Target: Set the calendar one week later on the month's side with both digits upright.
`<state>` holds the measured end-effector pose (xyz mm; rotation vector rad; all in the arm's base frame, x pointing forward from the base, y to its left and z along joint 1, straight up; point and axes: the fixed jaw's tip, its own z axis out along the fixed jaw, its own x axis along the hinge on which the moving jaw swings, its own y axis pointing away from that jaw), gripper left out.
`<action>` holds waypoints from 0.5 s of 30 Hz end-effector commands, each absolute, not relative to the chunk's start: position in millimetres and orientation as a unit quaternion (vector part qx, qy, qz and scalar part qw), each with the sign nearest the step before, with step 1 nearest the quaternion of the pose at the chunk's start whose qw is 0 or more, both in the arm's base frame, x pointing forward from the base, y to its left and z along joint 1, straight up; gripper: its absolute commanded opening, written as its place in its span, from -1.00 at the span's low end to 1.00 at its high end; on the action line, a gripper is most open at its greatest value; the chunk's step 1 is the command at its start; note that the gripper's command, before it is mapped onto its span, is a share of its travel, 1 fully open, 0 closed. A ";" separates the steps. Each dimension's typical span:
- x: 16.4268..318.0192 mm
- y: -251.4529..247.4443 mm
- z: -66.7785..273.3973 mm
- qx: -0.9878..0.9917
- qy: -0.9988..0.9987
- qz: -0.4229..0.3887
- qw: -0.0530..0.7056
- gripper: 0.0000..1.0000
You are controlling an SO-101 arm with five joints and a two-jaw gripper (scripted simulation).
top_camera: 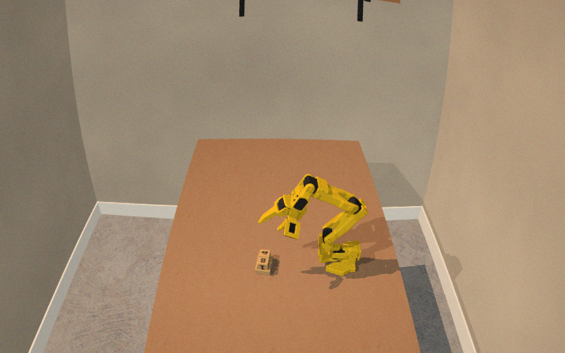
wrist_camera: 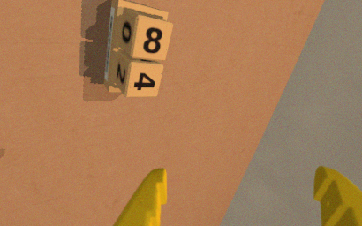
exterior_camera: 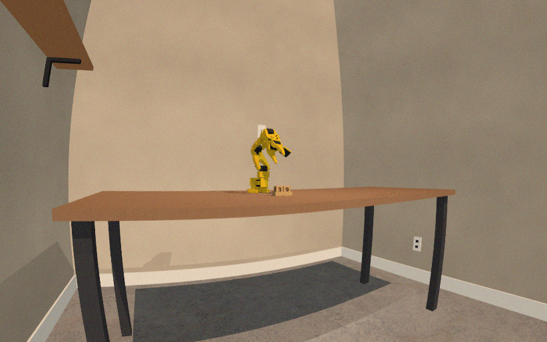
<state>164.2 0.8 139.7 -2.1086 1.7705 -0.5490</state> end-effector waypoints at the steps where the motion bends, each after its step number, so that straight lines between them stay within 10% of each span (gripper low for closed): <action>1: 173.0 -1.6 147.1 -0.697 0.666 -0.194 0.184 -0.30; 15: 178.9 -3.9 144.1 -0.646 0.720 -0.173 0.184 -0.30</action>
